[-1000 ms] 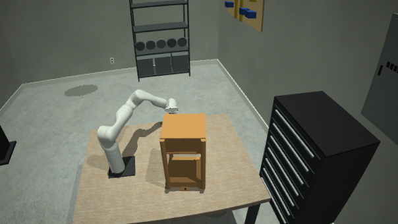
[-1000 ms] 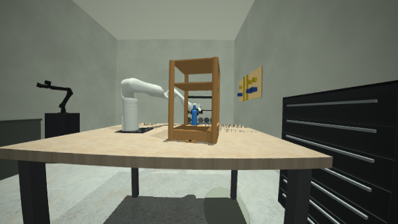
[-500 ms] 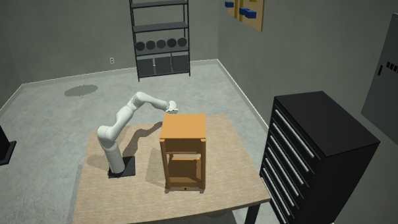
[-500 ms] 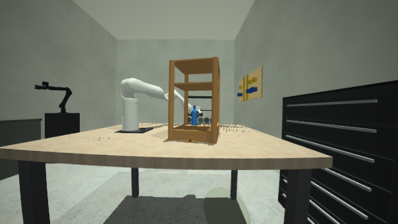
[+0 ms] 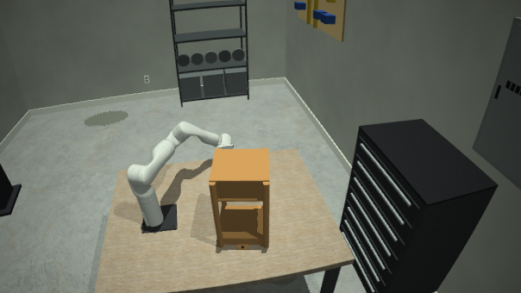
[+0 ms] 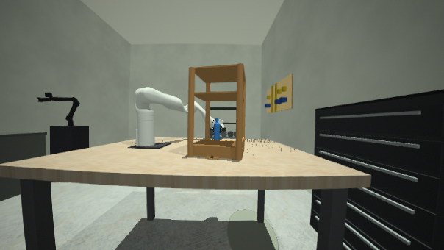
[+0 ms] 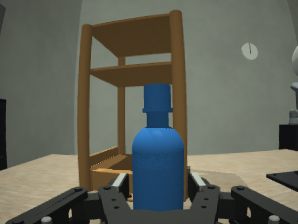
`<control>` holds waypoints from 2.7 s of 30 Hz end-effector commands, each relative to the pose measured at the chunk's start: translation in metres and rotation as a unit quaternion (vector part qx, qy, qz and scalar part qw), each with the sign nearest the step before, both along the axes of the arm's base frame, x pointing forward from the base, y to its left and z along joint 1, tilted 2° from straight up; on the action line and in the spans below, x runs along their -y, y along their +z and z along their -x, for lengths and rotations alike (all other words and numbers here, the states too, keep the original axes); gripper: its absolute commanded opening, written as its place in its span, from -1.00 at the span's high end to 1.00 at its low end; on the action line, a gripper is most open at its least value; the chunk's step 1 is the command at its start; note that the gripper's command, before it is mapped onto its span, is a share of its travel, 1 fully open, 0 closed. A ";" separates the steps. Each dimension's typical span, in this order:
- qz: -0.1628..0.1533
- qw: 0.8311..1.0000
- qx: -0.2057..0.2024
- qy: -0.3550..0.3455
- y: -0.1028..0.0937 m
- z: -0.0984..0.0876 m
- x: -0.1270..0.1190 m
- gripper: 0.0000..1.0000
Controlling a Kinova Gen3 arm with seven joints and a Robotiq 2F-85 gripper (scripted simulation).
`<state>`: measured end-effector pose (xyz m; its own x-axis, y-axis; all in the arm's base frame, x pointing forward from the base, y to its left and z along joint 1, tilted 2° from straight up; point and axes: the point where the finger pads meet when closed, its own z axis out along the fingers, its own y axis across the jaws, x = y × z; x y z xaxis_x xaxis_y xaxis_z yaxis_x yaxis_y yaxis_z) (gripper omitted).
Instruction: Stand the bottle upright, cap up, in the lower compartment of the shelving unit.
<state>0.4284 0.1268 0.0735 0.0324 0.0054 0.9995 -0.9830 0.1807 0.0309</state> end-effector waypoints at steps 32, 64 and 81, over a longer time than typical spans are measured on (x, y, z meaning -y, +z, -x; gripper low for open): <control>0.000 1.000 0.000 0.000 -0.004 0.000 0.000 -0.19; 0.000 1.000 0.000 0.000 -0.004 0.000 0.000 1.00; 0.000 1.000 0.000 0.000 -0.004 0.000 0.000 1.00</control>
<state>0.4283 0.1264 0.0681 0.0335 0.0065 0.9994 -0.9831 0.1805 0.0318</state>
